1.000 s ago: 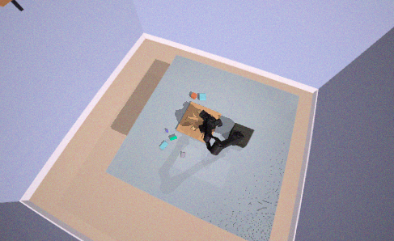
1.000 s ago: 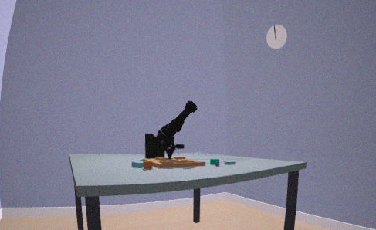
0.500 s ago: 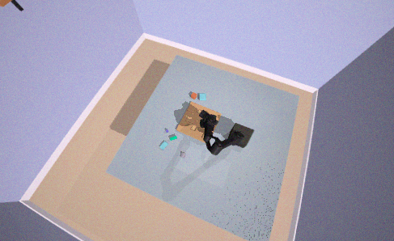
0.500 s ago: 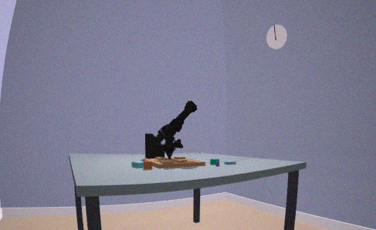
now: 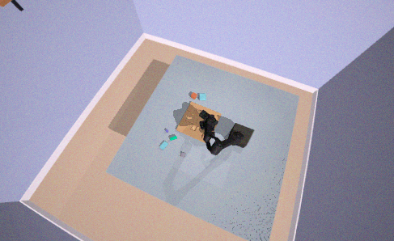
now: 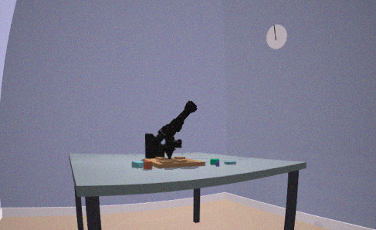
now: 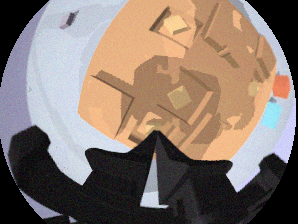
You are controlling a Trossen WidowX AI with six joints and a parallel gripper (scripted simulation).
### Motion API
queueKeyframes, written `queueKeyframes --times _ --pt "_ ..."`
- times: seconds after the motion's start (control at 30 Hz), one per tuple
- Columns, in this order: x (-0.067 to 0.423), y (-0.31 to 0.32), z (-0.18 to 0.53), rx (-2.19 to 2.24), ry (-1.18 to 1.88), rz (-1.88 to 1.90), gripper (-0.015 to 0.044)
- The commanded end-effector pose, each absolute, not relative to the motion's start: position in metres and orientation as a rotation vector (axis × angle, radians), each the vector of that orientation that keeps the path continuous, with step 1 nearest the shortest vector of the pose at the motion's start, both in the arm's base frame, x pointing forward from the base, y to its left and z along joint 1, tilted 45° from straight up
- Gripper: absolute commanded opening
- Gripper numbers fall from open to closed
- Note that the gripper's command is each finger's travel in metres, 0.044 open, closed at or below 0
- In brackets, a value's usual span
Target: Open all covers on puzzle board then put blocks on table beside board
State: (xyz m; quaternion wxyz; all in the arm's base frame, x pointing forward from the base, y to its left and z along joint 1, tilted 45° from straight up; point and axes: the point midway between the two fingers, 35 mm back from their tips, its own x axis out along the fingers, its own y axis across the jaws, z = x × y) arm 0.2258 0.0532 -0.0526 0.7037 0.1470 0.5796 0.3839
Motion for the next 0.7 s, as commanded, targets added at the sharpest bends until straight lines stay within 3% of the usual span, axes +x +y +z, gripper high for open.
queueKeyframes --times 0.0,0.23,0.5,0.53,0.67 --pt "0.226 0.053 -0.052 0.326 1.289 0.854 0.0" --pt "0.226 0.051 -0.049 0.4 1.335 0.795 0.0" --pt "0.225 0.049 -0.044 0.948 1.594 0.297 0.0" --pt "0.225 0.051 -0.046 0.73 1.501 0.516 0.0026" --pt "0.225 0.046 -0.041 0.826 1.544 0.423 0.0131"
